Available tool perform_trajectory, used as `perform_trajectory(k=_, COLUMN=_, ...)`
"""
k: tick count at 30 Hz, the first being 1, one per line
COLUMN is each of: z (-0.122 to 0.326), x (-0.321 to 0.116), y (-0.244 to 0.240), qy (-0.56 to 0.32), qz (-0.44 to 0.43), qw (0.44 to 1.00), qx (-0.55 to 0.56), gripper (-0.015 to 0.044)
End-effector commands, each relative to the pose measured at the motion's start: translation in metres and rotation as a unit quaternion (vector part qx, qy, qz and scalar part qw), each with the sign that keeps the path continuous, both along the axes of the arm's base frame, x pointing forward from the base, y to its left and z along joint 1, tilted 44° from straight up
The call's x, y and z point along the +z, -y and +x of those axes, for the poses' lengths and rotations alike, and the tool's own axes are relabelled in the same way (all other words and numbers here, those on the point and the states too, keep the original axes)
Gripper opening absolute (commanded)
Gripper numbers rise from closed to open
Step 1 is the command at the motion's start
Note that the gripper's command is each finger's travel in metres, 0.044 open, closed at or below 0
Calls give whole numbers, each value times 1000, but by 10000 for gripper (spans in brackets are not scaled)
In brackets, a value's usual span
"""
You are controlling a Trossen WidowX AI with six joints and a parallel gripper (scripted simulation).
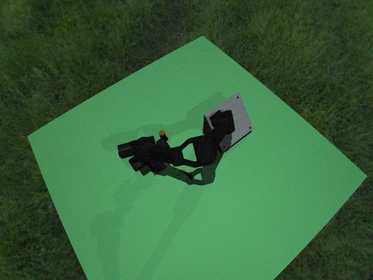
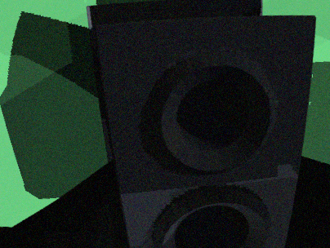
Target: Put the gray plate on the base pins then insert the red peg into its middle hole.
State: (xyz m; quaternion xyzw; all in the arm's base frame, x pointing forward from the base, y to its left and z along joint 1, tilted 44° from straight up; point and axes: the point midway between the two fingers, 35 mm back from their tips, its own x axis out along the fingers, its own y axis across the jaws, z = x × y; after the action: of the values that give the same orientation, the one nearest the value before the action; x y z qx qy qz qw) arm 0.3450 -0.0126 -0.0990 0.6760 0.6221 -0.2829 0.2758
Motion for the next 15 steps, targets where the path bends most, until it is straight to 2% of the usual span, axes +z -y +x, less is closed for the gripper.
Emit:
perform_trajectory(k=1, z=0, x=1, y=1, qy=2, qz=0, qw=1000, qx=0, gripper=262)
perform_trajectory(k=8, z=0, x=1, y=1, qy=2, qz=0, qw=1000, qx=0, gripper=440)
perform_trajectory(k=12, z=1, x=2, y=3, qy=1, qz=-1, qw=1000, qx=0, gripper=440)
perform_trajectory(k=15, z=2, x=27, y=30, qy=0, qz=-3, qw=1000, qx=-1, gripper=440)
